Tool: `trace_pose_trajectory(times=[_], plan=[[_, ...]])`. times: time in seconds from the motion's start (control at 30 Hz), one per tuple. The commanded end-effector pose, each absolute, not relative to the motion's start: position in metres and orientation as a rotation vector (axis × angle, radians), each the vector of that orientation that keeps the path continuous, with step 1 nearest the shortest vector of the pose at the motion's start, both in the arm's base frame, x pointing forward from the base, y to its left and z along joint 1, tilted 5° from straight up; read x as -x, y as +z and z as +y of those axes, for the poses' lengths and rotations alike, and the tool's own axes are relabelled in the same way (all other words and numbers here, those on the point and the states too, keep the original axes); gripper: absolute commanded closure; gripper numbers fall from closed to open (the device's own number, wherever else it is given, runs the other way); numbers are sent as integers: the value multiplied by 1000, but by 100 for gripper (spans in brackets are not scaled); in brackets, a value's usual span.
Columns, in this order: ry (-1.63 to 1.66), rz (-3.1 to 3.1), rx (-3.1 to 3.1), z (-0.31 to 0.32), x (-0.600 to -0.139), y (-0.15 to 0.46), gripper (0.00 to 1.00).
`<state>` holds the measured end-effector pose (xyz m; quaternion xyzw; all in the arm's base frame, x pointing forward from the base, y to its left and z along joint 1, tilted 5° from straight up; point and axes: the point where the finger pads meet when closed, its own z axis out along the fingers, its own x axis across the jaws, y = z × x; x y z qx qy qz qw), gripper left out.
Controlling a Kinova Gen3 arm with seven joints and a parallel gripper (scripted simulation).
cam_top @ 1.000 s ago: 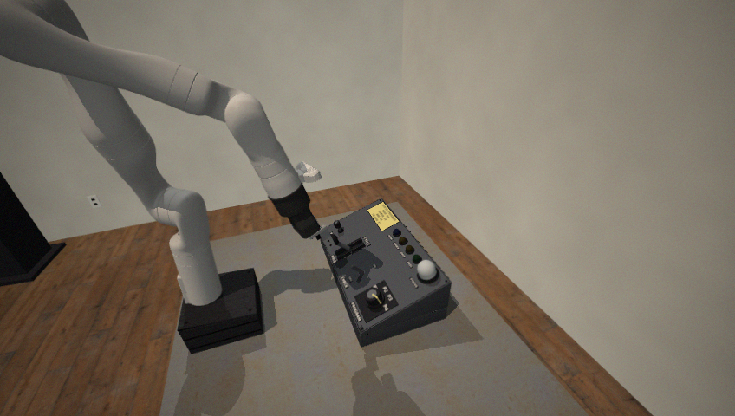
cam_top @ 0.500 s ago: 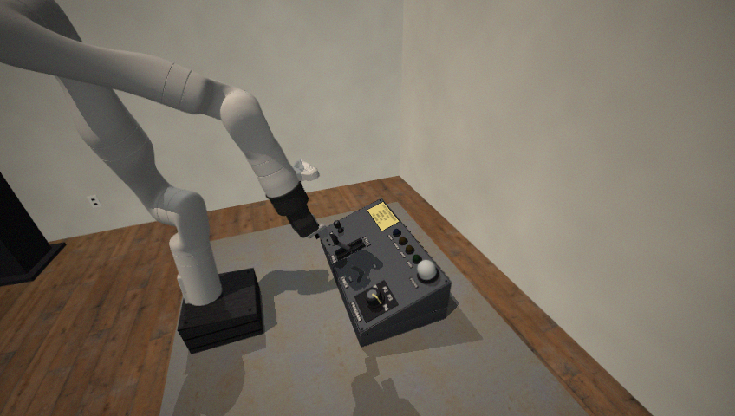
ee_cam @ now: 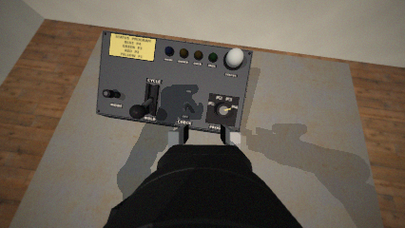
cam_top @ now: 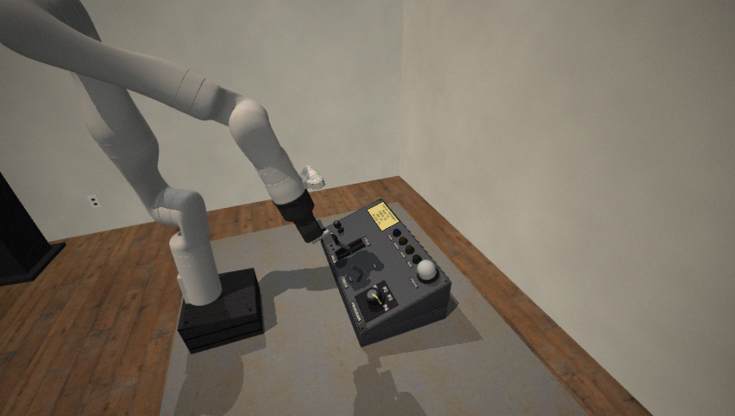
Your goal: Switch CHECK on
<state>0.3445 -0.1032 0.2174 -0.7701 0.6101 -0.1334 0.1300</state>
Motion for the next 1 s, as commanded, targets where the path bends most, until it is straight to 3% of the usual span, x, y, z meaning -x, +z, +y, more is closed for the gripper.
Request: trace_pose_trajectory(times=[0.0,0.97], plan=[[-371,1746,2272,-82,-352,208,0],[-389,1894,2073,-32,-391,180,0]])
